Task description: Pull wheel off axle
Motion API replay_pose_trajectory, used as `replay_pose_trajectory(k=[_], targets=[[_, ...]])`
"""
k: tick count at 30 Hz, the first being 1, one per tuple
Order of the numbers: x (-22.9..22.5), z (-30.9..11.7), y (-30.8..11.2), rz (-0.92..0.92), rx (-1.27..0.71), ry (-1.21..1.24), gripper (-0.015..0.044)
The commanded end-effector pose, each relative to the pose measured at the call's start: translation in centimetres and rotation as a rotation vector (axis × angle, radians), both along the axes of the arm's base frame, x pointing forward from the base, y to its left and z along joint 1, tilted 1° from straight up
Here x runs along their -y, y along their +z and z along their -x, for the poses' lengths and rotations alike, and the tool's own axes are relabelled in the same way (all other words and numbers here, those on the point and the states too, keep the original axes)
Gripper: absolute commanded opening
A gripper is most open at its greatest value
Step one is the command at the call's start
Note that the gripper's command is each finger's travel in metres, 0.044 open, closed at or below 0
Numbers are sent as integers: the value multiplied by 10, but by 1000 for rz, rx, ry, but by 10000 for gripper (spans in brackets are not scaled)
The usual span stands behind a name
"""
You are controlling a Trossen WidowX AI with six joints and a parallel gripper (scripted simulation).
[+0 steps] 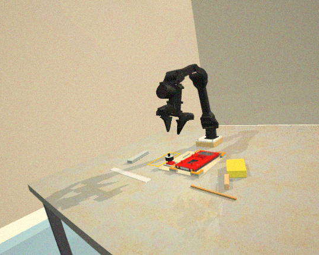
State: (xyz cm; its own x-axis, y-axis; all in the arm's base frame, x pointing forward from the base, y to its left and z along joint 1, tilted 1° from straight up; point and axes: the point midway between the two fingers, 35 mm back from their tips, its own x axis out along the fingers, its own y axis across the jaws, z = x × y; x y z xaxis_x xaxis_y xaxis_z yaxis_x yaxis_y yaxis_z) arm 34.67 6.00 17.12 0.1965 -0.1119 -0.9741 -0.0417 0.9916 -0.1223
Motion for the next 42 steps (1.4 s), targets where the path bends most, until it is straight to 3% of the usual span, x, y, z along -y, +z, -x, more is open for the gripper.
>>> replay_pose_trajectory(k=[1, 17, 27, 31, 35, 42], targets=[[31, -18, -44, -92, -149, 91, 300], [44, -20, -55, -110, -169, 106, 300], [44, -22, -121, -110, -169, 106, 300], [45, -21, -126, -110, -170, 106, 300], [45, -20, -124, -107, -182, 101, 195], [45, -20, -124, -107, -182, 101, 148]])
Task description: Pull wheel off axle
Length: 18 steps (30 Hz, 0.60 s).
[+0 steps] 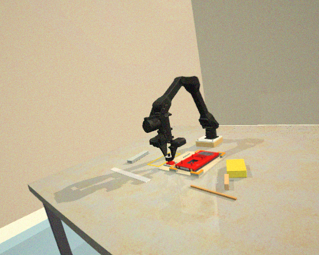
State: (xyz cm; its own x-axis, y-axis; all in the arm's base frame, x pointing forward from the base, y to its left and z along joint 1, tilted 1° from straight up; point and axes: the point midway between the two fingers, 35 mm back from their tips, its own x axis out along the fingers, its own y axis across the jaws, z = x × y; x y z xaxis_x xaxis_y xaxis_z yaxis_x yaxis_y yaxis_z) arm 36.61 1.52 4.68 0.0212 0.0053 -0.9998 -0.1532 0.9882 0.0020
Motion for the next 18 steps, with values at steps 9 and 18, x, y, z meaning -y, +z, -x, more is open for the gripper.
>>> replay_pose_trajectory(k=[9, 18], targets=[[0, 0, 3, 0, 1, 0, 0], [0, 0, 5, 0, 2, 1, 0]])
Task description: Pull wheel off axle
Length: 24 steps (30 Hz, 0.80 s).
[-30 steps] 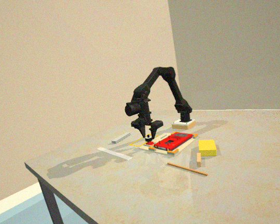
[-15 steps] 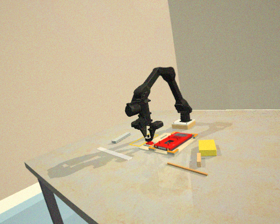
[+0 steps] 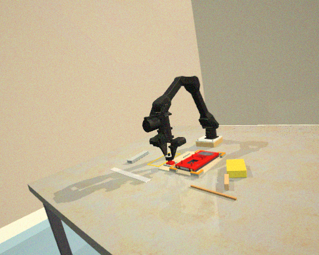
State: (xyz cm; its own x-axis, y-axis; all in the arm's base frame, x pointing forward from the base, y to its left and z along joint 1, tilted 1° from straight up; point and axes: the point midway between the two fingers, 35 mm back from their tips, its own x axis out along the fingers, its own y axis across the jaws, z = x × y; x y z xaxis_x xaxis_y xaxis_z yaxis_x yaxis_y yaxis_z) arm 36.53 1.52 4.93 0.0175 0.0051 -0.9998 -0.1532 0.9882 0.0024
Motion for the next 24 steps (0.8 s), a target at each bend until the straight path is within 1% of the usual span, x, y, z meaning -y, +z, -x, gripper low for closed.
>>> replay_pose_trajectory(k=[1, 24], targets=[[0, -1, 3, -1, 6, 1, 0], [0, -1, 11, -1, 8, 1, 0]])
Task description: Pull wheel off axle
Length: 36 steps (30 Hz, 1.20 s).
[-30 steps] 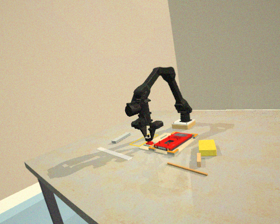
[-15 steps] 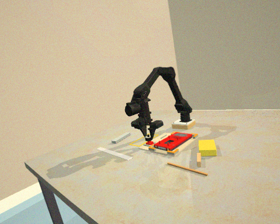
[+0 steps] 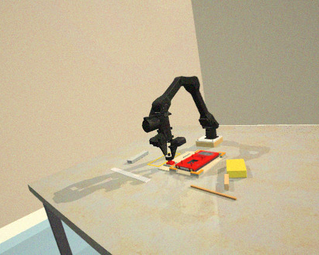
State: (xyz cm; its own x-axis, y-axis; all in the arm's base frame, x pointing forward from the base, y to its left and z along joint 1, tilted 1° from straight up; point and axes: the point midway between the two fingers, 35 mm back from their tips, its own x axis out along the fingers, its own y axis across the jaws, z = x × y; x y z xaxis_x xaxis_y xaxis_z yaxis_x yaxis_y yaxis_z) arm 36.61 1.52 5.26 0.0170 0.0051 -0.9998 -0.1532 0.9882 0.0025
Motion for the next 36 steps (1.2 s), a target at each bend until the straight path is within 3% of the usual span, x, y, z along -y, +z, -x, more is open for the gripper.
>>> replay_pose_trajectory(k=[1, 36], targets=[[0, 0, 8, -1, 9, 1, 0], [0, 0, 19, -3, 13, 3, 0]])
